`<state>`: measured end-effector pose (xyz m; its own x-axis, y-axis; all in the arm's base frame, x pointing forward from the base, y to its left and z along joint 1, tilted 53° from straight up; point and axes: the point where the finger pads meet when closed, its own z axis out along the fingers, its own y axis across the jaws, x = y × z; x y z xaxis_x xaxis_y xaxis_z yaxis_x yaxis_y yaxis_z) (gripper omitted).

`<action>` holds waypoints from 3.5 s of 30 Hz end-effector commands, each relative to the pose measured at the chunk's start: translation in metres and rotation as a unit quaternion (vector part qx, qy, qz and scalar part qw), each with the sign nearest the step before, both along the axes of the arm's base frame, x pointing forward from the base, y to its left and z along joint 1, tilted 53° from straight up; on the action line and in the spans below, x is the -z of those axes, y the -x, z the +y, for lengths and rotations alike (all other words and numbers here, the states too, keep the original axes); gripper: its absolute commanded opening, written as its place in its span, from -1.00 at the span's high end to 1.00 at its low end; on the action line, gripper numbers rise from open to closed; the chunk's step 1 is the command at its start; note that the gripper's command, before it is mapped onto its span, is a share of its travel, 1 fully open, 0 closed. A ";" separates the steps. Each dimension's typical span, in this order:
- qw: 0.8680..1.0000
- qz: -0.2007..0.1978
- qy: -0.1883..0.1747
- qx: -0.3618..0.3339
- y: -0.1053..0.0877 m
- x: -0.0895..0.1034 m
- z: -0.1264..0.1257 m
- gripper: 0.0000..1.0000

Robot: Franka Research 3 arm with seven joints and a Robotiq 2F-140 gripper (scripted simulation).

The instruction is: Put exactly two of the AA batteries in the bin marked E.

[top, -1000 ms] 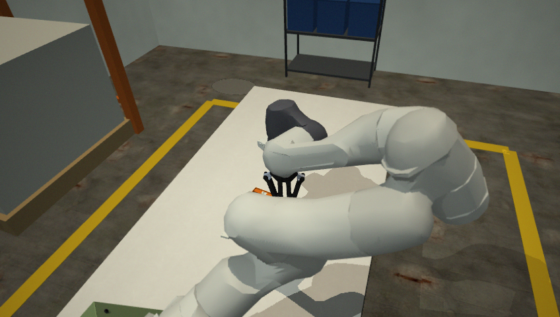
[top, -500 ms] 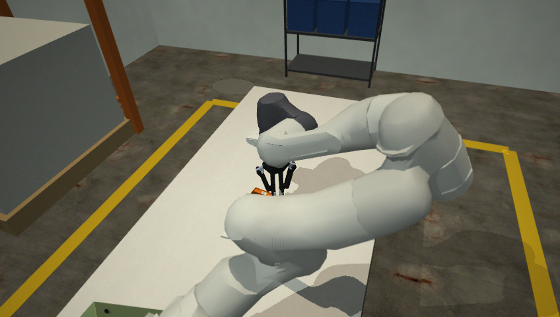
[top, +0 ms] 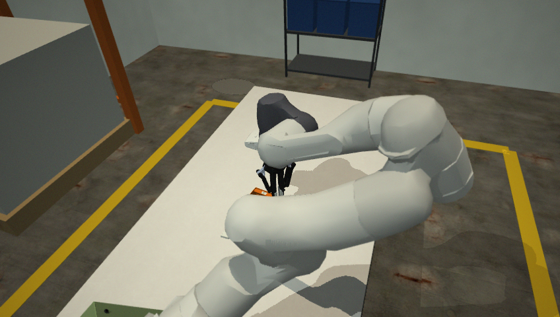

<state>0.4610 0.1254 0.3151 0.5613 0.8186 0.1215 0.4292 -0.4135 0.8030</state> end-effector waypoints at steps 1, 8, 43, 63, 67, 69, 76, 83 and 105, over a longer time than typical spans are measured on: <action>0.997 0.034 0.055 -0.045 0.000 -0.001 -0.002 0.89; 0.991 0.055 0.091 -0.076 0.000 -0.001 -0.003 0.89; 0.942 0.145 0.234 -0.194 0.000 -0.001 -0.003 0.89; 0.942 0.145 0.234 -0.194 -0.007 0.005 -0.006 0.89; 0.942 0.145 0.234 -0.194 -0.009 0.008 -0.008 0.89; 0.942 0.145 0.234 -0.194 -0.012 0.010 -0.009 0.89; 0.942 0.145 0.234 -0.194 -0.022 0.018 -0.015 0.89; 0.942 0.145 0.234 -0.194 -0.026 0.021 -0.016 0.89; 0.942 0.145 0.234 -0.194 -0.027 0.022 -0.014 0.65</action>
<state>0.4868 0.1098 0.2934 0.1646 0.8923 -0.4205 0.7070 0.1905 0.6811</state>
